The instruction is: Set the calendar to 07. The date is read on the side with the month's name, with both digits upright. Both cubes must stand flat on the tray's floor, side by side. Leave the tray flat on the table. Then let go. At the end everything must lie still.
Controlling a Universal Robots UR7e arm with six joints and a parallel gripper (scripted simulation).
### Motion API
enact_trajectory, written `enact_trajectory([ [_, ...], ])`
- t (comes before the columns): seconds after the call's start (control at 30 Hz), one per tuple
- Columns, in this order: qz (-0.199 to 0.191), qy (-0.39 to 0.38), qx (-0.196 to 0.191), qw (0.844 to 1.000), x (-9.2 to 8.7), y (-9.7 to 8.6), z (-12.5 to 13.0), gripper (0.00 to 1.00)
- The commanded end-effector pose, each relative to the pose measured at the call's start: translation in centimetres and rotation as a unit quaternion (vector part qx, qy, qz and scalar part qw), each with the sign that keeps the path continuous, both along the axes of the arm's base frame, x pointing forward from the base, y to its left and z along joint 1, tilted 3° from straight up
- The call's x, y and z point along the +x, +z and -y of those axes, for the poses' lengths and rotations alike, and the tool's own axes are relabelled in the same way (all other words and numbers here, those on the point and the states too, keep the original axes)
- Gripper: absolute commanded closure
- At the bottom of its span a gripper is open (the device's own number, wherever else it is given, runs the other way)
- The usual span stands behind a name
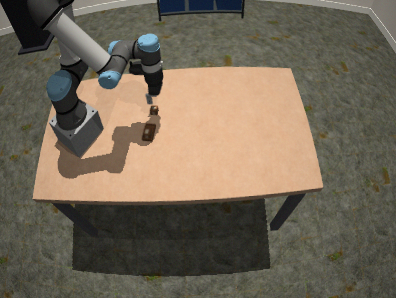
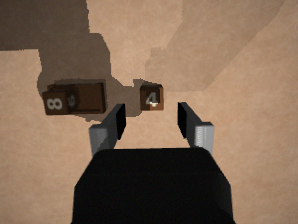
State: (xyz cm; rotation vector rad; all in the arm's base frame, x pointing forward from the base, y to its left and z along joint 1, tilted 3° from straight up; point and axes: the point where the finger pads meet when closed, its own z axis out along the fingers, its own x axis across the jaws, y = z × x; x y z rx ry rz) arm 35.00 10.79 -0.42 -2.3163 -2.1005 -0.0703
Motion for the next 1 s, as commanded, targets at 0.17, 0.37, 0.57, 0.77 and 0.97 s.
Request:
enact_trajectory([
  [0.17,0.001,0.009,0.000,1.000,0.01,0.02,0.01,0.00],
  [0.37,0.003,0.051,-0.001,0.999,-0.11,-0.03,0.06,0.00],
  [0.57,0.005,0.102,-0.003,0.995,-0.24,-0.10,0.12,0.00],
  [0.77,0.009,0.206,-0.005,0.978,-0.42,-0.23,0.23,0.00],
  [0.97,0.012,0.292,-0.007,0.956,-0.49,-0.34,0.31,0.00],
])
